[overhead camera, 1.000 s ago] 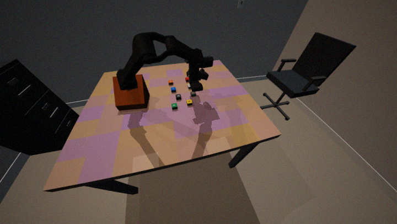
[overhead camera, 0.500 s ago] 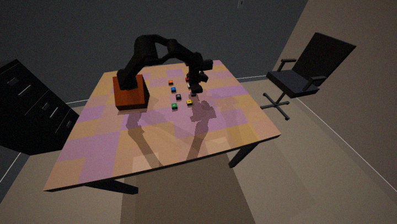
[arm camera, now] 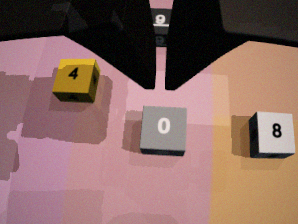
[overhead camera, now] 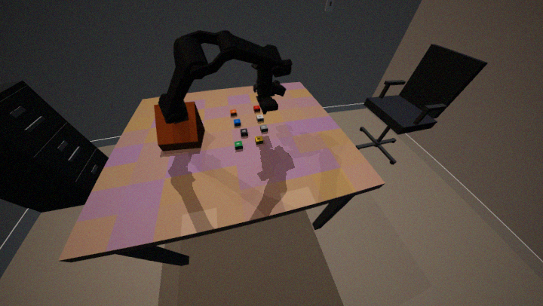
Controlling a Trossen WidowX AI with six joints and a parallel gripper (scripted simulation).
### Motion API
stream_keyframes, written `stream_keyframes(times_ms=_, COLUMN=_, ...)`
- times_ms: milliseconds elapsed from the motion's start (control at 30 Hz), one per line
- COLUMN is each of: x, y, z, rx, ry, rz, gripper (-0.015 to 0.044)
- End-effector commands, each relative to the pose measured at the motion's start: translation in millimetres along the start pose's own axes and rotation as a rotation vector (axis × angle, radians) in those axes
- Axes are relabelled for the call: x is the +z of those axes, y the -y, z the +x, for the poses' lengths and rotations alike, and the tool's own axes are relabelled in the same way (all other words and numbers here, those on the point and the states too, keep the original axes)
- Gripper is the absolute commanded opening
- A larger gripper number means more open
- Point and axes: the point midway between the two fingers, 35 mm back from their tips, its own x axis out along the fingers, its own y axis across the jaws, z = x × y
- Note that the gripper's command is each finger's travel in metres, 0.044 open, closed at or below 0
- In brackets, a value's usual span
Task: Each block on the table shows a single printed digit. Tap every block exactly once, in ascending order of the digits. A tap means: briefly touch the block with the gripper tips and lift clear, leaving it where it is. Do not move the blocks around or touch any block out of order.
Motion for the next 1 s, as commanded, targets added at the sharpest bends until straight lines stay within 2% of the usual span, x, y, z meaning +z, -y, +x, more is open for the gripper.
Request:
stream_keyframes(times_ms=0, x=0, y=2, z=-30, rx=0.006, ry=0.011, rz=0.012, gripper=0.0020)
stream_keyframes(times_ms=167, x=-6, y=-6, z=-31, rx=0.009, ry=0.011, rz=0.012, gripper=0.0020)
stream_keyframes(times_ms=500, x=-116, y=-80, z=-30, rx=0.012, ry=0.006, rz=0.007, gripper=0.0020)
stream_keyframes(times_ms=700, x=-119, y=-81, z=-29, rx=0.011, ry=0.006, rz=0.007, gripper=0.0020)
stream_keyframes(times_ms=767, x=-117, y=-82, z=-15, rx=0.012, ry=0.006, rz=0.007, gripper=0.0020)
stream_keyframes(times_ms=867, x=-117, y=-82, z=39, rx=0.010, ry=0.007, rz=0.007, gripper=0.0020)
stream_keyframes(times_ms=967, x=-118, y=-81, z=52, rx=0.007, ry=0.006, rz=0.008, gripper=0.0020)
